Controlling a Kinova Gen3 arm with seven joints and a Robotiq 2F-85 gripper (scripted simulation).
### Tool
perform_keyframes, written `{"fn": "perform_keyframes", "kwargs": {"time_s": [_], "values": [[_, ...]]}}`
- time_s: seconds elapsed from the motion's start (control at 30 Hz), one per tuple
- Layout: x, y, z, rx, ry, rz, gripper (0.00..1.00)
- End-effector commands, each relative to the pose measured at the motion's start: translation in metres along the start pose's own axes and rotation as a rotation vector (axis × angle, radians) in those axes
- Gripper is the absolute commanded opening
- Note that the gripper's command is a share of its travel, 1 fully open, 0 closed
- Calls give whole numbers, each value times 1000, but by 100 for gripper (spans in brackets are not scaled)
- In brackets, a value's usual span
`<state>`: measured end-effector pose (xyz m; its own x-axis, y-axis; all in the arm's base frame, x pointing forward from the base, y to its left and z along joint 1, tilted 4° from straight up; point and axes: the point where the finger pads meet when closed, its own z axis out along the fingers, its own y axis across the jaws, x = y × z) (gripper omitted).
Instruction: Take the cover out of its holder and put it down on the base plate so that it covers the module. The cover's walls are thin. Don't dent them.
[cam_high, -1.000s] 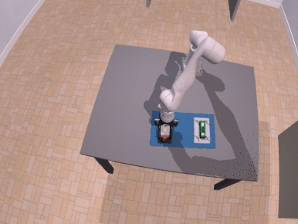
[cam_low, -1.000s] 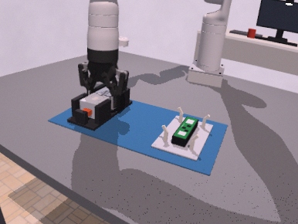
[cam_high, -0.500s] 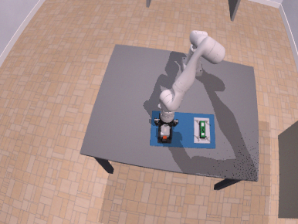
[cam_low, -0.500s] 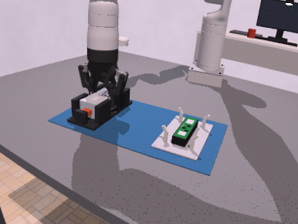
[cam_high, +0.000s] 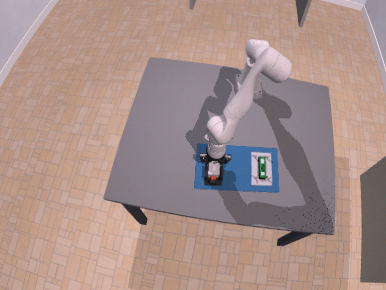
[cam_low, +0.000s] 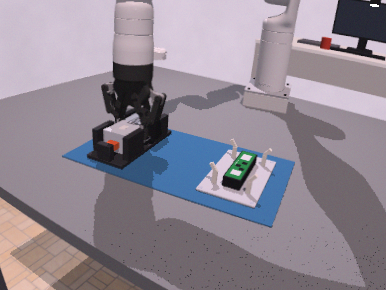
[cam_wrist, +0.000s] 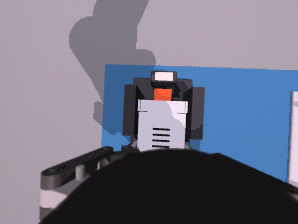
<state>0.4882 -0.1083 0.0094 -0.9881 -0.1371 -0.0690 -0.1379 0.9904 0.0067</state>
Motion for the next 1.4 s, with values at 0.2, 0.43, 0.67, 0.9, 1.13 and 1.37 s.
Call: {"fn": "perform_keyframes", "kwargs": {"time_s": [0.2,0.43,0.67,0.9,1.13,1.37], "values": [[-1,0,-1,0,-2,0,0],[-1,0,-1,0,-2,0,0],[-1,0,-1,0,-2,0,0],[-1,0,-22,0,-2,0,0],[-1,0,-31,0,-2,0,0],[3,0,-40,-1,7,1,0]]}}
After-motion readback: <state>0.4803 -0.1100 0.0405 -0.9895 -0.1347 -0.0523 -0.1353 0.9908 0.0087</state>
